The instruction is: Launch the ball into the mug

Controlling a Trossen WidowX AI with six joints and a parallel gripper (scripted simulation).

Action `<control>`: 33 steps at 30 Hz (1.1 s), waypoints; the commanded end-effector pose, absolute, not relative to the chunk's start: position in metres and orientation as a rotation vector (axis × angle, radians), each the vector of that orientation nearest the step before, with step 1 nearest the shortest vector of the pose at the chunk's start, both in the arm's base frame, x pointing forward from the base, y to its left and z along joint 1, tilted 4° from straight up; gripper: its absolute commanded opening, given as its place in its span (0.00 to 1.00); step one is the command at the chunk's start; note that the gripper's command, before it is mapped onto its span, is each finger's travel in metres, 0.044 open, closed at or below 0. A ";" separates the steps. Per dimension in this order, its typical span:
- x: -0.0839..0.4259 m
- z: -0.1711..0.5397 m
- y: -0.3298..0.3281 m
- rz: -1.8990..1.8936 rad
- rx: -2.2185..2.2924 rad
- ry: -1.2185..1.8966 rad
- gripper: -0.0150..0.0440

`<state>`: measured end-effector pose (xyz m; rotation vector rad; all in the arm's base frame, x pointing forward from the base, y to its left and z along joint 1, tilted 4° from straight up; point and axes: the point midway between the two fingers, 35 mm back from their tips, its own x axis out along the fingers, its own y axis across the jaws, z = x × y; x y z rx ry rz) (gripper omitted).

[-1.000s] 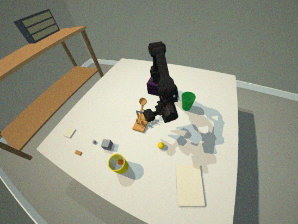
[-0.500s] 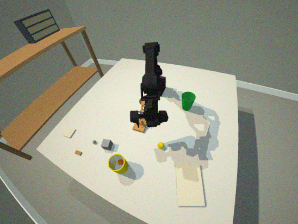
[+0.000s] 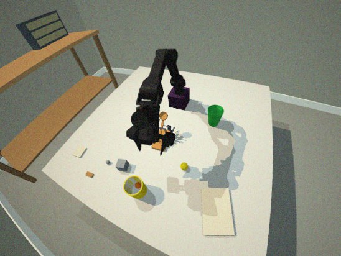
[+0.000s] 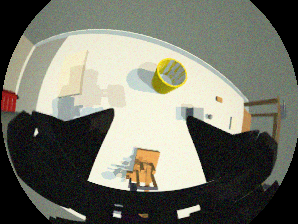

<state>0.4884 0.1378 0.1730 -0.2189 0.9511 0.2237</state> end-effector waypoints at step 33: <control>0.544 0.249 0.092 0.164 0.080 0.689 1.00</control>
